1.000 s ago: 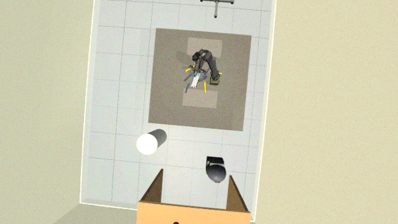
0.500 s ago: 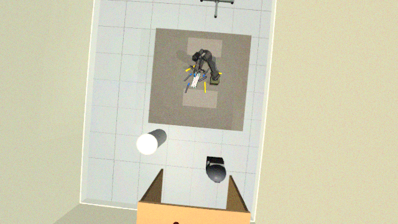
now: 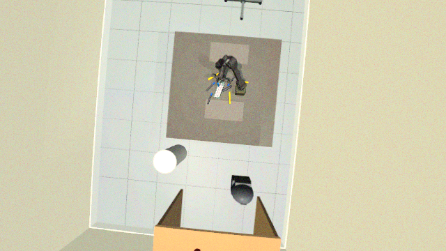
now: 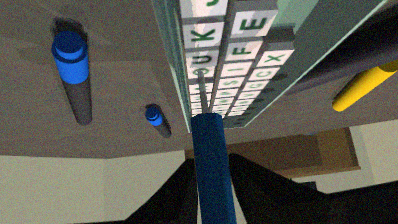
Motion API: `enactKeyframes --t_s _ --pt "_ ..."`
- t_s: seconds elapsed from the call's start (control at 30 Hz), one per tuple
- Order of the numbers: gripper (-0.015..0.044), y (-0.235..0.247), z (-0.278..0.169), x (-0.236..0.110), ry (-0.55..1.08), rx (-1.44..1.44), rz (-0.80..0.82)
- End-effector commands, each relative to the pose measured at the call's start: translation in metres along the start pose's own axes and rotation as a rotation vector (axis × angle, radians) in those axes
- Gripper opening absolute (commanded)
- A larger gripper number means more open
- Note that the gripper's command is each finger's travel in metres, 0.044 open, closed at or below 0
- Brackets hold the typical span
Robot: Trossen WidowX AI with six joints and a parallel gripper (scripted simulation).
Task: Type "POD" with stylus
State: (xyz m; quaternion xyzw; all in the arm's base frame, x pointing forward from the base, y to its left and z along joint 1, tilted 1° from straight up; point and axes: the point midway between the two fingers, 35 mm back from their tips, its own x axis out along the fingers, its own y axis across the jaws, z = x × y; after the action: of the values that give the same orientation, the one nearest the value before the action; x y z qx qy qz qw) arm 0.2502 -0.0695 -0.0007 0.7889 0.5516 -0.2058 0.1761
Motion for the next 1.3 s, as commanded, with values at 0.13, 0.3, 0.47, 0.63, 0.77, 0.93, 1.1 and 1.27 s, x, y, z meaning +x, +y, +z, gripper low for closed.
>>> enactKeyframes --t_s 0.13,0.3,0.47,0.63,0.77,0.93,1.1,1.27 --pt "0.0081 0.000 -0.002 -0.001 0.005 0.009 -0.001" --pt "0.0081 0.000 -0.019 -0.011 0.004 0.009 -0.001" --pt "0.0081 0.000 -0.032 -0.018 0.004 0.009 -0.001" --pt "0.0081 0.000 -0.032 -0.018 0.004 0.009 -0.001" --pt "0.0084 -0.001 -0.030 -0.017 0.005 0.009 -0.004" --pt "0.0012 -0.001 -0.031 -0.015 0.002 0.009 -0.004" --pt "0.0000 -0.003 -0.039 0.001 -0.012 0.013 -0.002" --pt "0.0000 -0.009 -0.051 0.021 -0.021 0.014 0.002"
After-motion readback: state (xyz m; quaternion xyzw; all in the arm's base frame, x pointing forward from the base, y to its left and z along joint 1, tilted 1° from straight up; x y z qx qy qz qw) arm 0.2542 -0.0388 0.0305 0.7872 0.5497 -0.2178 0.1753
